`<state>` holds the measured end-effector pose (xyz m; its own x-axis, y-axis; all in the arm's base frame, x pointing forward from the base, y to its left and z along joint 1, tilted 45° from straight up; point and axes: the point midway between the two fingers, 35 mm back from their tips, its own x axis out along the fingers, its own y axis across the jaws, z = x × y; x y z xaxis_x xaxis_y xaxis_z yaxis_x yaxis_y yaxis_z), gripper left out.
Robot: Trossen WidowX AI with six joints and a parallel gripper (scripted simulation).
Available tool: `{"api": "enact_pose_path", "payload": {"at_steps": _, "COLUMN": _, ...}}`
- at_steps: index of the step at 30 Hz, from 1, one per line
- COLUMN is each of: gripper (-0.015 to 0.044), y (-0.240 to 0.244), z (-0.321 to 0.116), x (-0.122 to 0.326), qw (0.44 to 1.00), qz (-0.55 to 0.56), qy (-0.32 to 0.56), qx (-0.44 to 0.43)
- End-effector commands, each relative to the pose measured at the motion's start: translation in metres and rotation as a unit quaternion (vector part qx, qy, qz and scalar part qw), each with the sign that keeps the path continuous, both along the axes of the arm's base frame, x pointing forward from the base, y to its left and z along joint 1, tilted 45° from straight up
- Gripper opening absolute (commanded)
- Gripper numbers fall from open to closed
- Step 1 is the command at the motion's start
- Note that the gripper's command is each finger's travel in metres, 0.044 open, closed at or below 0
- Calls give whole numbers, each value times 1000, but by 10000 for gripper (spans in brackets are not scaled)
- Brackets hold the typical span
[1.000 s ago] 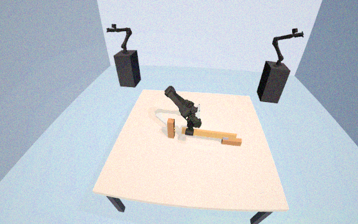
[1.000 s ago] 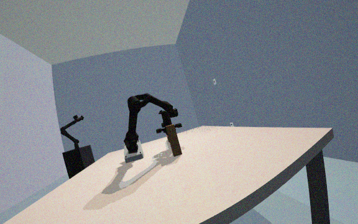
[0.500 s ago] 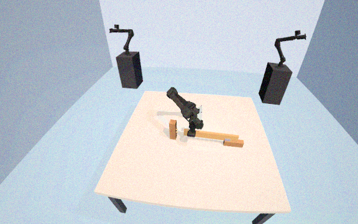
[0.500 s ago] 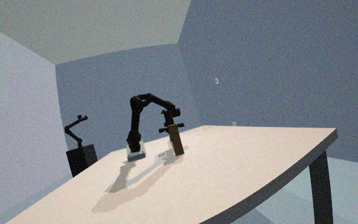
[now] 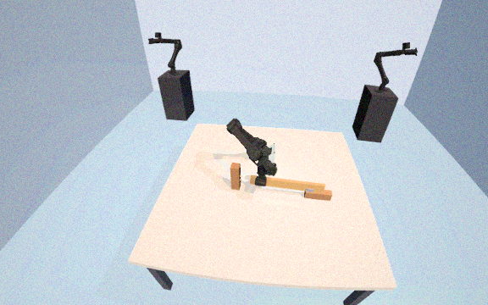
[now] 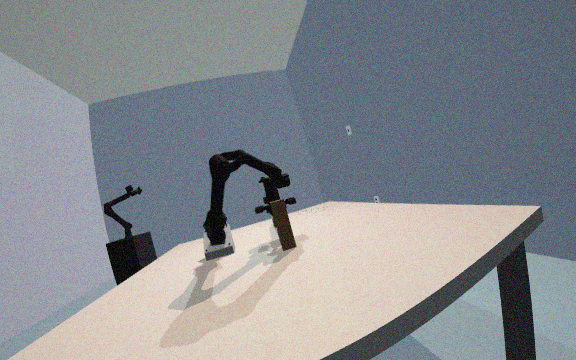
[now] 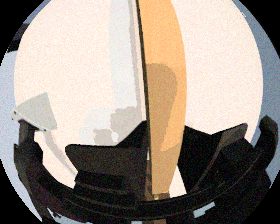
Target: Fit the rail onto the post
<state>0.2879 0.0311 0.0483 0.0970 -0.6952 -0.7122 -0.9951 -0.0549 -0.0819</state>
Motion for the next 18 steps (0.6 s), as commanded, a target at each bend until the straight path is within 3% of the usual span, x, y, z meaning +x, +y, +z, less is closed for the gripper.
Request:
{"api": "enact_pose_path", "payload": {"at_steps": 1, "gripper": 0, "y": 3, "z": 0, "x": -1, "qw": 1000, "qz": 1, "qy": -1, "qx": 3}}
{"api": "enact_pose_path", "payload": {"at_steps": 18, "gripper": 0, "y": 1, "z": 0, "x": -1, "qw": 1000, "qz": 1, "qy": -1, "qx": 3}}
